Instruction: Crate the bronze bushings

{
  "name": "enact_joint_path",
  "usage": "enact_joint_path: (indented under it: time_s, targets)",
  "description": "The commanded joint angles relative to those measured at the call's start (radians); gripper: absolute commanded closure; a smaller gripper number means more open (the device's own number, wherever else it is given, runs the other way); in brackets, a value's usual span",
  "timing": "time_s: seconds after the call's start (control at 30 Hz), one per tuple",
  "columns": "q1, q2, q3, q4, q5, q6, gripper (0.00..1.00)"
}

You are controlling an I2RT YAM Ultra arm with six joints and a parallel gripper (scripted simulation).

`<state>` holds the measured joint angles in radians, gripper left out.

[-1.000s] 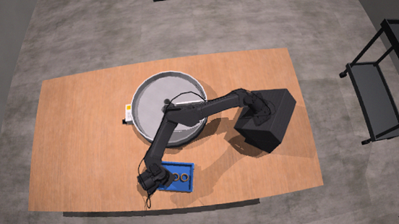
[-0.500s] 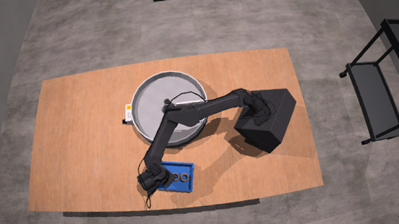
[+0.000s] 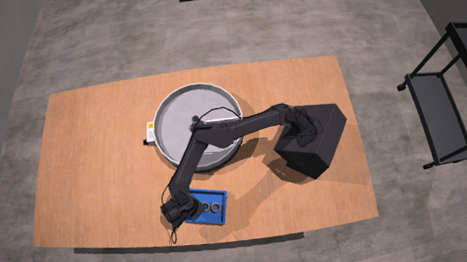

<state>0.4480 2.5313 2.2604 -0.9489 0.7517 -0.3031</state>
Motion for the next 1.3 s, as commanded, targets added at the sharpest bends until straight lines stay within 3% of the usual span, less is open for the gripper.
enact_joint_path:
  time_s: [0.0,0.43,1.27]
  targets:
    - [0.030,-0.015,0.030,-0.012,-0.007,-0.003,1.00]
    - [0.033,-0.024,-0.016,0.017,-0.004,0.007,1.00]
    - [0.033,-0.026,-0.005,0.017,-0.004,0.007,1.00]
